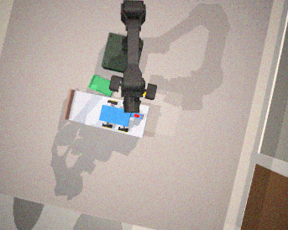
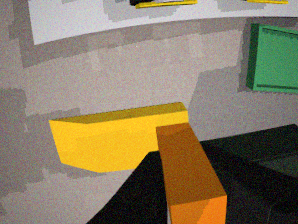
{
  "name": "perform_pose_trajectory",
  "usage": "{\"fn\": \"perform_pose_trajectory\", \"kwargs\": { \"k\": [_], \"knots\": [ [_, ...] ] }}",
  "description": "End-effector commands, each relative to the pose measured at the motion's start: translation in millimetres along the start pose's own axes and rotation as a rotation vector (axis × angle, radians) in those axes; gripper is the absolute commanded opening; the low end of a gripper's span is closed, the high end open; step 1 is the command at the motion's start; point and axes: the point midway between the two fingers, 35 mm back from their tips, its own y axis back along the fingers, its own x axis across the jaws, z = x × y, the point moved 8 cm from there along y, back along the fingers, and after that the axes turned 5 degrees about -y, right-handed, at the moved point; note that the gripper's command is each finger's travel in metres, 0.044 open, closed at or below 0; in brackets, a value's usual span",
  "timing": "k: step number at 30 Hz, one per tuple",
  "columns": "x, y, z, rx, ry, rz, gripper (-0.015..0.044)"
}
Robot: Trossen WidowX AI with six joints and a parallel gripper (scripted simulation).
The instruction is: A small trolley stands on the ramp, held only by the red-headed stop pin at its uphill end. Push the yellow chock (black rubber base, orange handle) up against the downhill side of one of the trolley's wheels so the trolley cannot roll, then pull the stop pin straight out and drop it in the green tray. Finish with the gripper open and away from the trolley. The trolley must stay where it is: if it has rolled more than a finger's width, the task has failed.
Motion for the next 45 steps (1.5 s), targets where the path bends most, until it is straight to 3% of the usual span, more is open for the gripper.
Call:
{"fn": "perform_pose_trajectory", "kwargs": {
  "k": [1, 45],
  "knots": [
    [-13, -2, 4, 0.002, 0.006, -0.003, 0.0],
    [-166, -12, 50, -0.002, 0.005, -0.02, 0.0]
  ]
}}
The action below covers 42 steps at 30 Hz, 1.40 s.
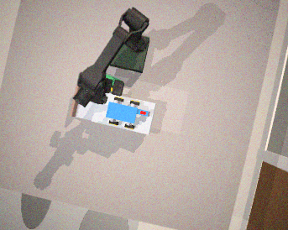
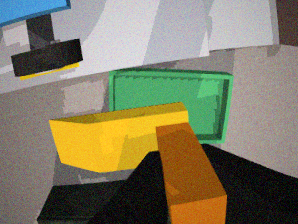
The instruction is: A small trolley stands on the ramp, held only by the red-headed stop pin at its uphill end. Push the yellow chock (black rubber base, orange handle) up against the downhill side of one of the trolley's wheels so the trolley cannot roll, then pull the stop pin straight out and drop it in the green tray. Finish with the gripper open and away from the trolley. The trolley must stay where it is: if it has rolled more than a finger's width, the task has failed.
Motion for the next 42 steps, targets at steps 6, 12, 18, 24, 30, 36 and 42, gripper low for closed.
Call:
{"fn": "perform_pose_trajectory", "kwargs": {
  "k": [6, 12, 18, 24, 30, 36, 42],
  "knots": [
    [-33, -2, 13, -0.003, 0.006, -0.009, 0.0],
    [-45, -3, 15, 0.006, 0.007, 0.074, 0.0],
    [-50, -3, 16, 0.008, 0.007, 0.11, 0.0],
    [-50, -7, 33, 0.006, 0.007, 0.11, 0.0],
    [-49, -9, 45, 0.005, 0.007, 0.11, 0.0],
    [-49, -16, 44, 0.005, 0.007, 0.11, 0.0],
    [-48, -31, 45, 0.005, 0.007, 0.11, 0.0]
  ]
}}
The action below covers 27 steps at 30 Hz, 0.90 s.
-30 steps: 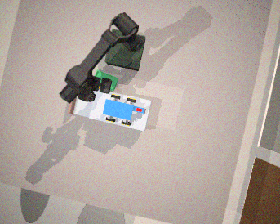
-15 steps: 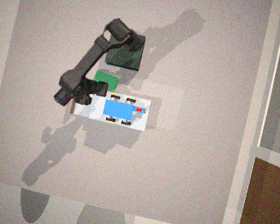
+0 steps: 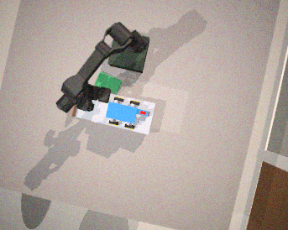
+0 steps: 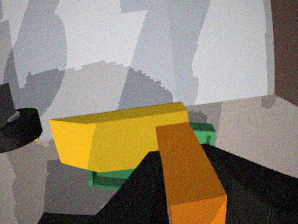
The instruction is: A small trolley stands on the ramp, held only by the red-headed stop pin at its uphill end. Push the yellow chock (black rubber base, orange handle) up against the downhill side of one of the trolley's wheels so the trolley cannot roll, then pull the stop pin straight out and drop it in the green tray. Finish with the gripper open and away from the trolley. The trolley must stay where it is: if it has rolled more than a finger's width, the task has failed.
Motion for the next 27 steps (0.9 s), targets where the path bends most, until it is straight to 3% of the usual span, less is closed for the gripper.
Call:
{"fn": "perform_pose_trajectory", "kwargs": {
  "k": [1, 18, 27],
  "knots": [
    [0, -12, 1, 0.006, -0.007, 0.009, 0.0],
    [1, -49, 1, 0.006, -0.007, 0.01, 0.0],
    [5, -50, 1, 0.006, -0.007, 0.01, 0.0]
  ]
}}
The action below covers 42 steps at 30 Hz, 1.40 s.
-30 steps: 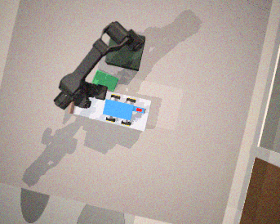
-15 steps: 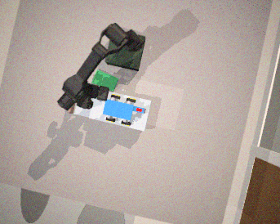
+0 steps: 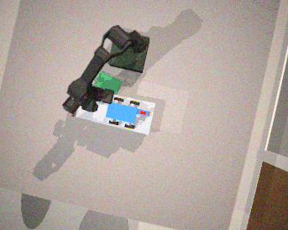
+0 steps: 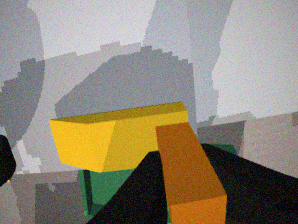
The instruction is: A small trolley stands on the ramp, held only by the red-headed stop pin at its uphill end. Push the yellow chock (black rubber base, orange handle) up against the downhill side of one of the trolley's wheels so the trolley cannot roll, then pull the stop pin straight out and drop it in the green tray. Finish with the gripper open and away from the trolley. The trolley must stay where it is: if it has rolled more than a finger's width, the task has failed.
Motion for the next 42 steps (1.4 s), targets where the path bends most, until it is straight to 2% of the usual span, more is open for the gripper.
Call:
{"fn": "perform_pose_trajectory", "kwargs": {
  "k": [1, 42],
  "knots": [
    [3, 0, 0, -0.001, -0.006, 0.006, 0.0],
    [31, -1, -1, 0.003, 0.0, 0.004, 0.0]
  ]
}}
